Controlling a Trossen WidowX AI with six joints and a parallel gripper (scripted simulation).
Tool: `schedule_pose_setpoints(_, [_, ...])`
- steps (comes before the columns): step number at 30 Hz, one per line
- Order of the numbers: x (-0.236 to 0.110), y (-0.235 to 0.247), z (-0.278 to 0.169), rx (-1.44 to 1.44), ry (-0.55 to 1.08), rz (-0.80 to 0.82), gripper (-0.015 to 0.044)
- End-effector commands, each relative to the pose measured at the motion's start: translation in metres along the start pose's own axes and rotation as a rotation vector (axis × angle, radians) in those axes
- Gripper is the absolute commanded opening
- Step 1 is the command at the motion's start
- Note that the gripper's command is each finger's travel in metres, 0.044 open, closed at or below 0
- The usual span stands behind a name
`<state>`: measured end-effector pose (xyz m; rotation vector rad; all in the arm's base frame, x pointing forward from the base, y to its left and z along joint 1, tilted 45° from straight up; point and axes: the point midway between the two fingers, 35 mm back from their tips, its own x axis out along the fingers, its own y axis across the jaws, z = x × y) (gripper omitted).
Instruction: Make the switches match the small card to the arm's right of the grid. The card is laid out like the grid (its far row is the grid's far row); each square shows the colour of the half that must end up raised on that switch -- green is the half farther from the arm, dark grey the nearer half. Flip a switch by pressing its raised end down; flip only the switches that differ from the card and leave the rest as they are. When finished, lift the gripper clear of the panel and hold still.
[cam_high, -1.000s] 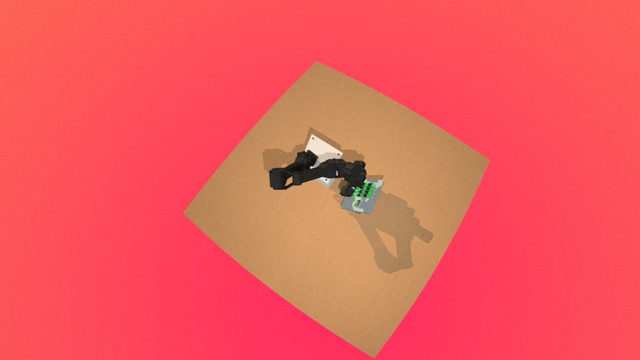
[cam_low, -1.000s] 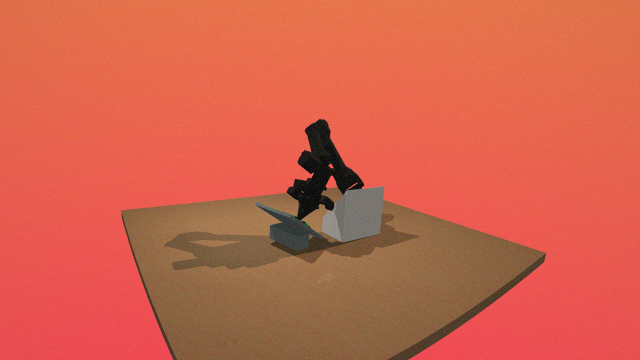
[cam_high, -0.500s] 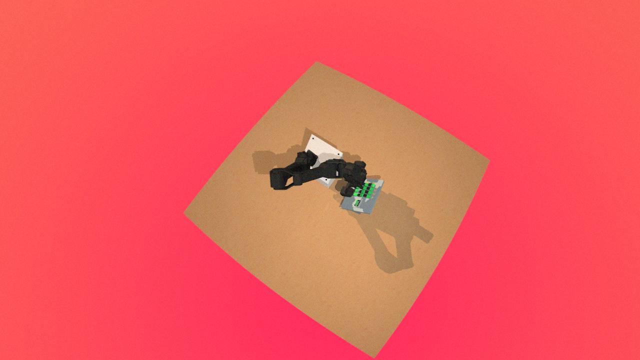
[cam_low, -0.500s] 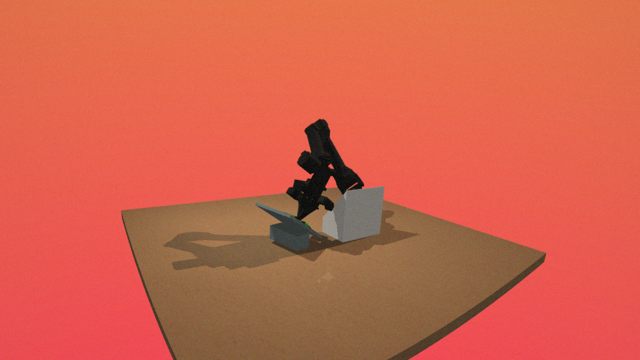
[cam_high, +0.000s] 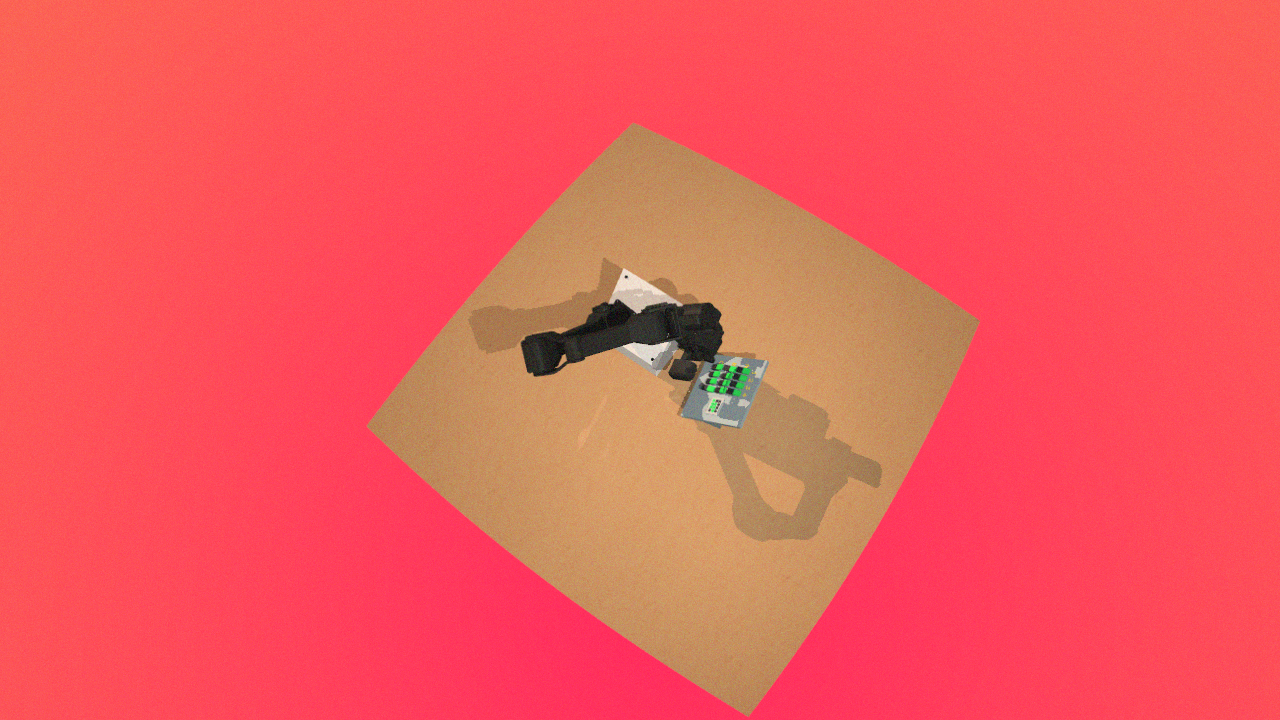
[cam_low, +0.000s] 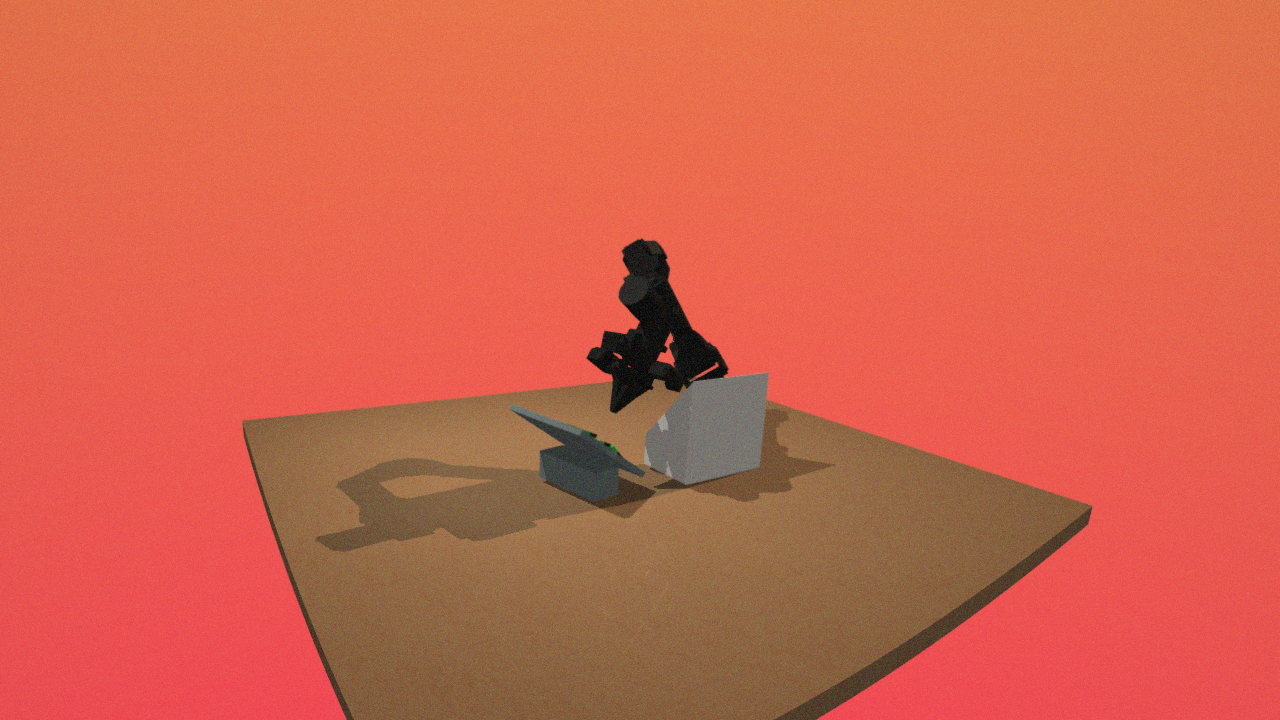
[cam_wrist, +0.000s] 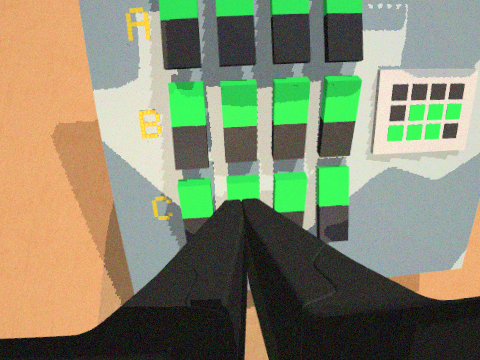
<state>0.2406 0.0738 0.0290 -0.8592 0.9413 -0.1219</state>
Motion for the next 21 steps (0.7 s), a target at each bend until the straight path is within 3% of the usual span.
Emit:
schedule_pose_setpoints(1, [-0.008, -0.003, 0.000, 0.008, 0.000, -0.007, 0.0000])
schedule_pose_setpoints(21, [-0.015, -0.013, 0.010, 0.008, 0.001, -0.008, 0.0000])
